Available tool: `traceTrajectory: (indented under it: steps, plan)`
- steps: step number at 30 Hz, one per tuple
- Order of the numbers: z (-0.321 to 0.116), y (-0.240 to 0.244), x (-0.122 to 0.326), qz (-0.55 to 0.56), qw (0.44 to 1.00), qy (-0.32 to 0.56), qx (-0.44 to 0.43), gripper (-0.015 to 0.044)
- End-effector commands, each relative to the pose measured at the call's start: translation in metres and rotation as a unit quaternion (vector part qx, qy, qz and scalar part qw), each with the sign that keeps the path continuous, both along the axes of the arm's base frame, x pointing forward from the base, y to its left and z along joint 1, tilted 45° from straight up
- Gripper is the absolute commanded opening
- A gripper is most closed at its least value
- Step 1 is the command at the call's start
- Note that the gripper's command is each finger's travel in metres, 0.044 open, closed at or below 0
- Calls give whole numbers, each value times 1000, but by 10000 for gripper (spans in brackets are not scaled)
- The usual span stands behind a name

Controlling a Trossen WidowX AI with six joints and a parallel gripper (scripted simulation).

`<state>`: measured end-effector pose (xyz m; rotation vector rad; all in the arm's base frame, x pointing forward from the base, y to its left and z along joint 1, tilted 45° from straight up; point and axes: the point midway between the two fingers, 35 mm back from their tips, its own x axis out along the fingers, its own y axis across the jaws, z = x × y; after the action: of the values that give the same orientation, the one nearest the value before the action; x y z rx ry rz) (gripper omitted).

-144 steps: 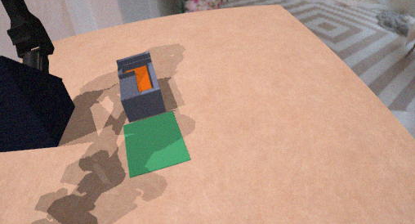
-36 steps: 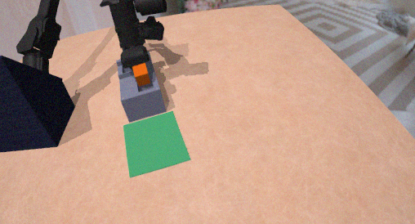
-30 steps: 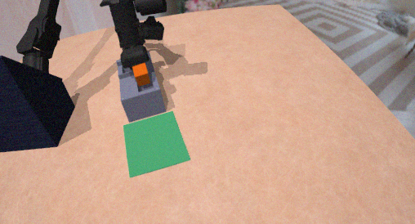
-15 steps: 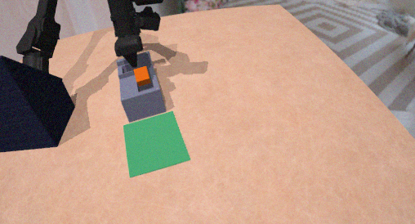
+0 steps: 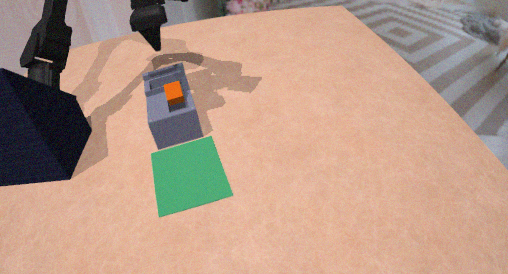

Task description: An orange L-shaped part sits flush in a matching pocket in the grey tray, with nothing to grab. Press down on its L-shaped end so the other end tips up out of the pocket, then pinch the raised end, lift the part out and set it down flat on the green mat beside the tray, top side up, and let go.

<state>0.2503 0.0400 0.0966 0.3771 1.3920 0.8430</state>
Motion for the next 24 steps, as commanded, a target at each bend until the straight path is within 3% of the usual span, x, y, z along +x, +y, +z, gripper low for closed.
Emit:
traceTrajectory:
  steps: [1,21,24]
  plan:
    - [0,0,0,-2,1000,1,0,180]
    - [0,0,0,-2,1000,1,0,180]
    - [-3,-3,3,-38,999,37,-3,259]
